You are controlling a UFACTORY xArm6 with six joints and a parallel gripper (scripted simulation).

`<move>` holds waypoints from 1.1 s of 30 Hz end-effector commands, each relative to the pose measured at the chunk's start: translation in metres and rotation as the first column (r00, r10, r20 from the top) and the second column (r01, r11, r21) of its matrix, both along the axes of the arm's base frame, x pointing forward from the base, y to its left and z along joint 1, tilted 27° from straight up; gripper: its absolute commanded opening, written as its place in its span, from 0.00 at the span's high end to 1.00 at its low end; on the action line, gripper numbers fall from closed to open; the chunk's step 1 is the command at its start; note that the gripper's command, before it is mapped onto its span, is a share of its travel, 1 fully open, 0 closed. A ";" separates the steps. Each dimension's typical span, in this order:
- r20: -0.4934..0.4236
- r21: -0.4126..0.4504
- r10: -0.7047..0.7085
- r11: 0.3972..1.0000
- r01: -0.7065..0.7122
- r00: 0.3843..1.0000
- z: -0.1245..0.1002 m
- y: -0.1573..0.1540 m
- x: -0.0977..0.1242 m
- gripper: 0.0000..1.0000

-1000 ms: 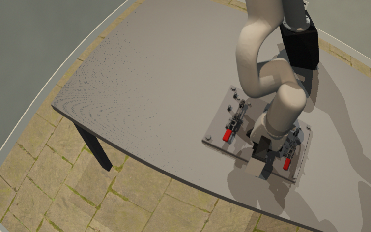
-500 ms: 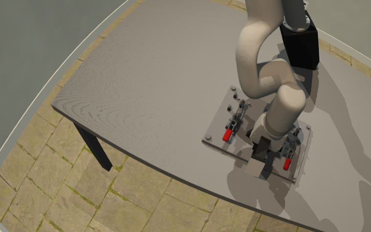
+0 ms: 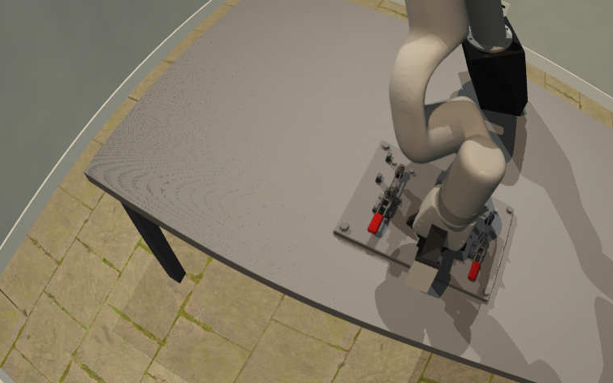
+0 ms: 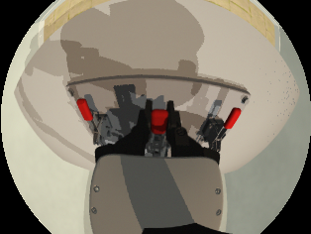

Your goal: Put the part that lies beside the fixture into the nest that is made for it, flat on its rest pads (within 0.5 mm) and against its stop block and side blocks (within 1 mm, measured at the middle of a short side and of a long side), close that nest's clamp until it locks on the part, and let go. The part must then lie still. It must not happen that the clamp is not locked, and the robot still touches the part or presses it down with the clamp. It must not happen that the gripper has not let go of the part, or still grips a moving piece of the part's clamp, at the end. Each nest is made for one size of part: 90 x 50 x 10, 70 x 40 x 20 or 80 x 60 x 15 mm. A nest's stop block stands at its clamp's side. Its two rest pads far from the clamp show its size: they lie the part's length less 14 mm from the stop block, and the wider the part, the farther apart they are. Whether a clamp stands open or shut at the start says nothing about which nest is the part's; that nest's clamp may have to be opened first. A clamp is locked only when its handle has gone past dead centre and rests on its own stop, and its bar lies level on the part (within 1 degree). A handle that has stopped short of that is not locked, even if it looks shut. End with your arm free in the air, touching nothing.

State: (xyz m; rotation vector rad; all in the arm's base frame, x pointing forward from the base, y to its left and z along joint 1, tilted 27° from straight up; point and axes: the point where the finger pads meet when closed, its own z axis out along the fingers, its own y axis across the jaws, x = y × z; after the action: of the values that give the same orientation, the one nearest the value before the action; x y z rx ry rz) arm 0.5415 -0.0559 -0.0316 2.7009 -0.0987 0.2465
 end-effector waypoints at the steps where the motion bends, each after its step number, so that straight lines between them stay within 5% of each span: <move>1: 0.002 0.000 0.001 1.000 -0.001 1.000 0.001 0.000 0.001 1.00; 33: 0.002 0.000 0.001 1.000 -0.001 1.000 -0.002 -0.001 0.003 1.00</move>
State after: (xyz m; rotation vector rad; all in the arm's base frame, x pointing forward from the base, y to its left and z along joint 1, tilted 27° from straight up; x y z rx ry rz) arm 0.5433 -0.0578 -0.0354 2.7009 -0.0988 0.2451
